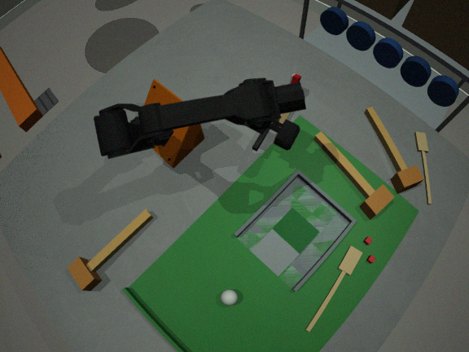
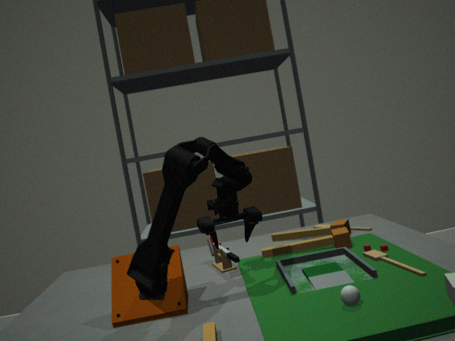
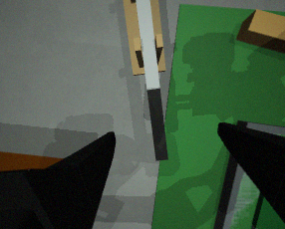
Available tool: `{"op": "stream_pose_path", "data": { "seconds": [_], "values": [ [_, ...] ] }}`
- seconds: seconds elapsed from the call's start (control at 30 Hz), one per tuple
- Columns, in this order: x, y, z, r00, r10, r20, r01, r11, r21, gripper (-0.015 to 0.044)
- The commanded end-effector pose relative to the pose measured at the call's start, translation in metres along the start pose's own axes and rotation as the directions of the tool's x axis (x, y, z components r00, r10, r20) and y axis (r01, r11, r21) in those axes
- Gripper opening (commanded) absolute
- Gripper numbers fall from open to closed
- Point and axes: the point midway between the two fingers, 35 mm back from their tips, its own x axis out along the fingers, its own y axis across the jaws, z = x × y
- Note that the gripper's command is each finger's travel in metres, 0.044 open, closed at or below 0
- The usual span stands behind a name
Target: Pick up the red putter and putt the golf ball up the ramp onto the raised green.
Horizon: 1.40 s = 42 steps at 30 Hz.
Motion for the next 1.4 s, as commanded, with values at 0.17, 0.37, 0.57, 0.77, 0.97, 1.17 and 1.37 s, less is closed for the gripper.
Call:
{"op": "stream_pose_path", "data": {
  "seconds": [0.17,0.37,0.57,0.77,0.97,1.17,1.37],
  "values": [
    [0.008,0.004,-0.002,1.000,0.007,-0.003,-0.007,0.999,-0.039,0.0440],
    [0.024,0.005,-0.008,1.000,0.007,-0.003,-0.007,0.999,-0.039,0.0440],
    [0.041,0.005,-0.012,1.000,0.007,-0.004,-0.007,0.999,-0.039,0.0440],
    [0.047,0.005,-0.014,1.000,0.007,-0.004,-0.007,0.999,-0.039,0.0440],
    [0.053,0.005,-0.016,1.000,0.007,-0.005,-0.007,0.999,-0.039,0.0440],
    [0.063,0.005,-0.019,1.000,0.007,-0.005,-0.007,0.999,-0.038,0.0440],
    [0.069,0.005,-0.021,1.000,0.007,-0.005,-0.007,0.999,-0.038,0.0440]
  ]
}}
